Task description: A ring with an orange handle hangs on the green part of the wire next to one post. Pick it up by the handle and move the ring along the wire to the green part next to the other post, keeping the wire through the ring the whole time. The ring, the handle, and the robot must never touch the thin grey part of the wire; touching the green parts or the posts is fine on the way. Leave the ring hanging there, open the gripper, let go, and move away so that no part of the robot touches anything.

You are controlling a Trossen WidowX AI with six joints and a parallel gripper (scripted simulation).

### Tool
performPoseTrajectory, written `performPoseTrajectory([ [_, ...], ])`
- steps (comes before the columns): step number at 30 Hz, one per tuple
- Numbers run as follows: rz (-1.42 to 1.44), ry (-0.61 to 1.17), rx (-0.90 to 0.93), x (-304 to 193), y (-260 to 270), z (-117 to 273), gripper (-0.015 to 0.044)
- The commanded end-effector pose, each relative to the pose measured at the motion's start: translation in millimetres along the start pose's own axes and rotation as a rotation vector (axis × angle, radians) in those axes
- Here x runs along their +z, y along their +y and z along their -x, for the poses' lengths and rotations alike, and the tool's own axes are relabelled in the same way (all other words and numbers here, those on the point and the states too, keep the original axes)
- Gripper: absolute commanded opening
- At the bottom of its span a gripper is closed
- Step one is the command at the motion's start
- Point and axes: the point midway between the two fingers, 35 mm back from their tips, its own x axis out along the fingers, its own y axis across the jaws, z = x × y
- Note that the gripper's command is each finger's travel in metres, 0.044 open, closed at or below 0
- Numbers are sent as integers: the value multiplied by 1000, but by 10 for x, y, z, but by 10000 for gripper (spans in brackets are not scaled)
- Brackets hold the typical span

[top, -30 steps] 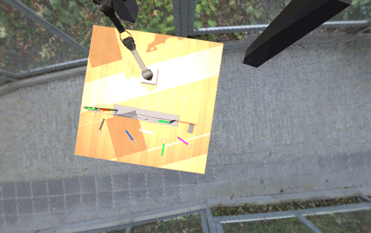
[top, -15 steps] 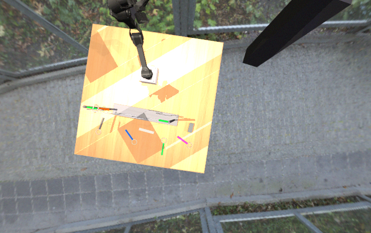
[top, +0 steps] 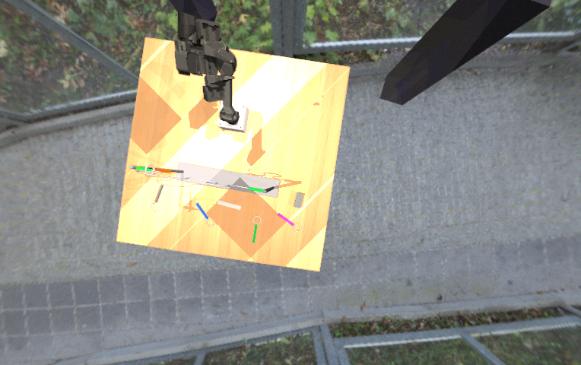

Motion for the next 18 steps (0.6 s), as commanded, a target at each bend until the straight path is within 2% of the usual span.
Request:
performPoseTrajectory([
  [1, 56, -88, -97, 298, -526, 8, 160],
  [9, 196, -251, -295, 840, -1426, 327, 160],
  [18, 354, -423, -543, 1353, -2269, 1114, 160],
])
